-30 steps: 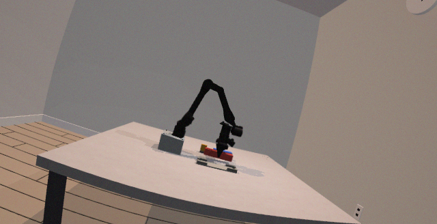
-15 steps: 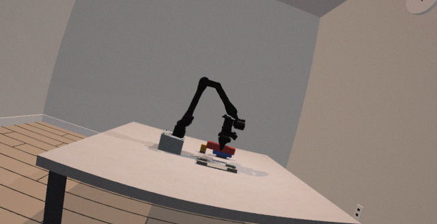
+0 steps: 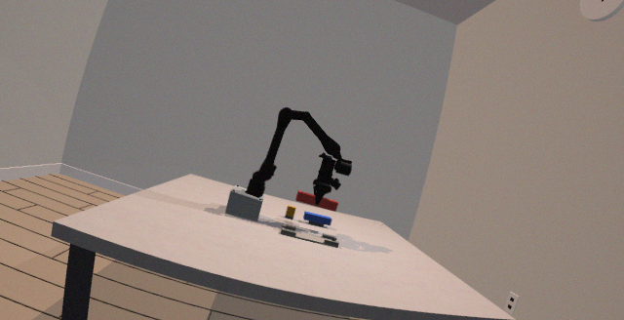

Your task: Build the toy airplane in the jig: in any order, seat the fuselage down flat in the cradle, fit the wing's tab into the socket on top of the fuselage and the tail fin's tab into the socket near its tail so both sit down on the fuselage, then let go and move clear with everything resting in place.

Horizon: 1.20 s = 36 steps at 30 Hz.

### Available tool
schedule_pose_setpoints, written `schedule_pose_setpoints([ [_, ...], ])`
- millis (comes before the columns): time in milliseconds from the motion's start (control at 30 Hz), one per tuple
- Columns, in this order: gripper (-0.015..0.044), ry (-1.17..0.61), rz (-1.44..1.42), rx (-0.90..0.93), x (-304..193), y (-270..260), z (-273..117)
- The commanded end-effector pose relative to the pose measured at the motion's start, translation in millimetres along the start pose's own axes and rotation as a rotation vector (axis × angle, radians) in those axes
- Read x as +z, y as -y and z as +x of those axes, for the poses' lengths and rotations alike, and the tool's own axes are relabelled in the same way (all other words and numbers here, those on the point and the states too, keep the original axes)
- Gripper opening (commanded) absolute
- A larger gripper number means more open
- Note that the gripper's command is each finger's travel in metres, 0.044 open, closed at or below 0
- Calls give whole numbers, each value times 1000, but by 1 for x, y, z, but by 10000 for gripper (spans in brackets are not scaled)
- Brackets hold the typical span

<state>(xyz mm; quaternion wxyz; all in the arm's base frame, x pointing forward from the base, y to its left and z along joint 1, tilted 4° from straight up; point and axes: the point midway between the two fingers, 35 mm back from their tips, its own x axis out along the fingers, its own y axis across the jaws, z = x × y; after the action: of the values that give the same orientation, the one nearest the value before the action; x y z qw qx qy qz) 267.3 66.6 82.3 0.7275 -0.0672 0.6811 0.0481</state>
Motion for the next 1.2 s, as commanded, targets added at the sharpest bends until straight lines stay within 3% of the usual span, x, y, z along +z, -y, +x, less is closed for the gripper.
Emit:
schedule_pose_setpoints([
  [0, 0, 23, 6, 4, 2, 0, -16],
  [1167, 0, 23, 39, 0, 11, 79, 20],
])
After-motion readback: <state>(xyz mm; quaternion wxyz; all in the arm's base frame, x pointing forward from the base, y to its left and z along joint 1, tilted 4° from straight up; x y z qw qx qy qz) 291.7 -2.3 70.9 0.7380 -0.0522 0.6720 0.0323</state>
